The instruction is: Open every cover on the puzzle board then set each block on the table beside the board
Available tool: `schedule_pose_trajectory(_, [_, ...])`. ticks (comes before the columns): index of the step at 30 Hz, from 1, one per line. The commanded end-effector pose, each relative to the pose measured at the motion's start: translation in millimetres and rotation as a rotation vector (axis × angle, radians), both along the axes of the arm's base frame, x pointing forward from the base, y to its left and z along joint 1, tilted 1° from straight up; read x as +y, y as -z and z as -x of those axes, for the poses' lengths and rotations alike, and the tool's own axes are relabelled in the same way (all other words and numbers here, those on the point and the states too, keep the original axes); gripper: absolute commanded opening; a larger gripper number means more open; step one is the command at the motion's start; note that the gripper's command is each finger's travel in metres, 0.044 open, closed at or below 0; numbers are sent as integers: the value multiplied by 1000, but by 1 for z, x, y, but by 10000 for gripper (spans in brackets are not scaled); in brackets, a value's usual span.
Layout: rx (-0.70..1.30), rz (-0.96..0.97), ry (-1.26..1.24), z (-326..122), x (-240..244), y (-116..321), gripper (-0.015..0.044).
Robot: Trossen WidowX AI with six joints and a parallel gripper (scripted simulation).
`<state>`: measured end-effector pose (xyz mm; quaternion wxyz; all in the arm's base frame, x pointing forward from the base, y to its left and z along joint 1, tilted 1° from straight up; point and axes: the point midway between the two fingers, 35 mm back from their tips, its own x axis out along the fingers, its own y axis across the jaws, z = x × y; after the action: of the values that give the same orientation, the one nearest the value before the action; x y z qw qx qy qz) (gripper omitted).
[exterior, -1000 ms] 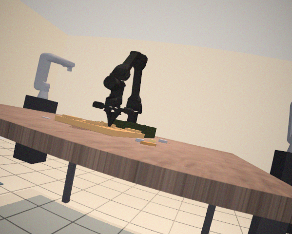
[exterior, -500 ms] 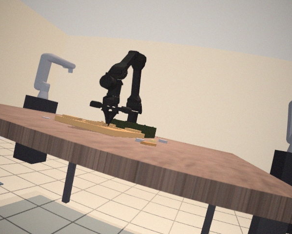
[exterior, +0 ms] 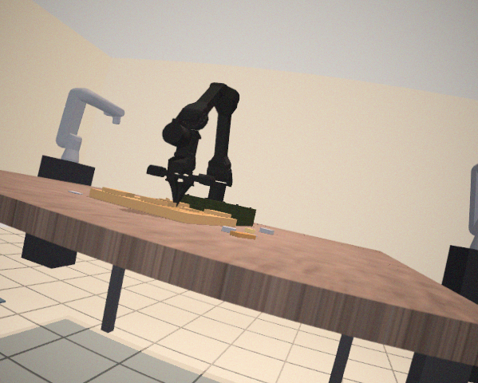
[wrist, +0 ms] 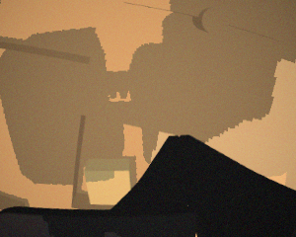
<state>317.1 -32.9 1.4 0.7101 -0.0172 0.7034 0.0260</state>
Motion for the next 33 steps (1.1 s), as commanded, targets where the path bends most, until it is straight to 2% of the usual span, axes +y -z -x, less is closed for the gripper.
schedule_pose_trajectory(1, [-16, 28, 10, -7, -10, 4, 0])
schedule_pose_trajectory(33, [-13, 22, 9, 24, 29, -9, 0])
